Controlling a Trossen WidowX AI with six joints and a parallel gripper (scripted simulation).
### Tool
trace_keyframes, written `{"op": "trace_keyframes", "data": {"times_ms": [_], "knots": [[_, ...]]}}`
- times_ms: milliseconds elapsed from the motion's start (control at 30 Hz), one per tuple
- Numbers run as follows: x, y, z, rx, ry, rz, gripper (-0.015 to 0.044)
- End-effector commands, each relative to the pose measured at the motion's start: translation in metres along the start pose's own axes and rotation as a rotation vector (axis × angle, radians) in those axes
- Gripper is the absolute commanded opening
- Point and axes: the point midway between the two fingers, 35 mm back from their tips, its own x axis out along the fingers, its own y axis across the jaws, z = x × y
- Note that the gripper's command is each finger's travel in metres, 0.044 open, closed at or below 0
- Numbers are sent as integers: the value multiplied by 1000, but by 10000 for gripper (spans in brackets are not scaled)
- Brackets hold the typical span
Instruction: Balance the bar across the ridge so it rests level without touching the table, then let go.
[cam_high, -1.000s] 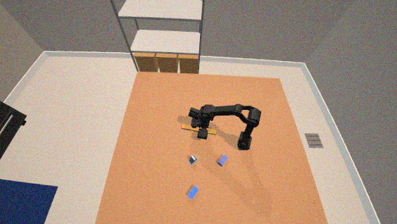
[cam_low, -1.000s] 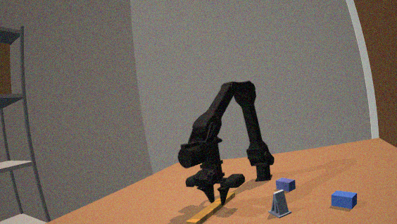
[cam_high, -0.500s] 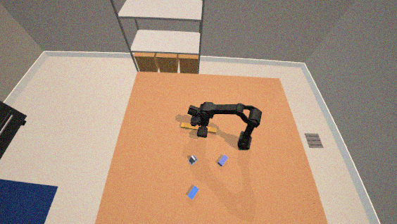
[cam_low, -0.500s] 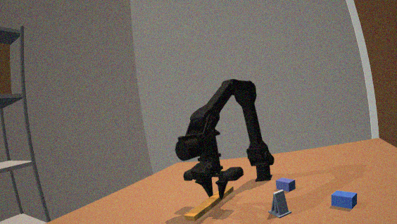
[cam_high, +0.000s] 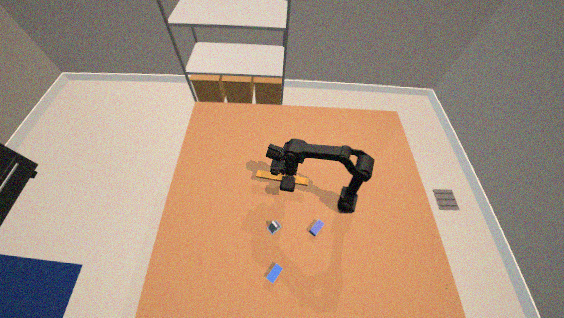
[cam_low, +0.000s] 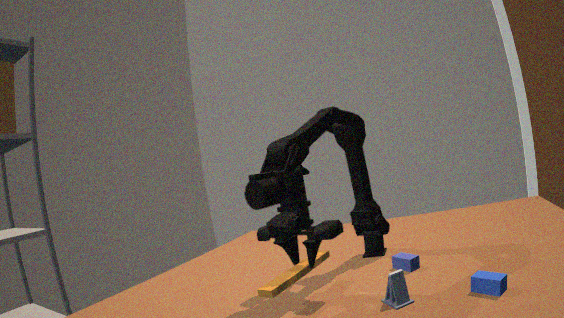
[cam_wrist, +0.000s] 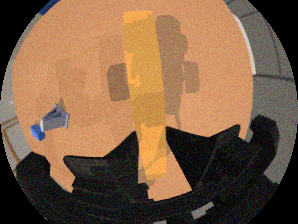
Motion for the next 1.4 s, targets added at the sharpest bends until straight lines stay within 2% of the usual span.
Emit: {"op": "trace_keyframes", "data": {"times_ms": [0,633,1367], "knots": [[-12,-1,0,2,-7,-5,0],[-54,3,-5,-7,-7,-7,0],[-55,80,13,-337,-9,0,0]]}}
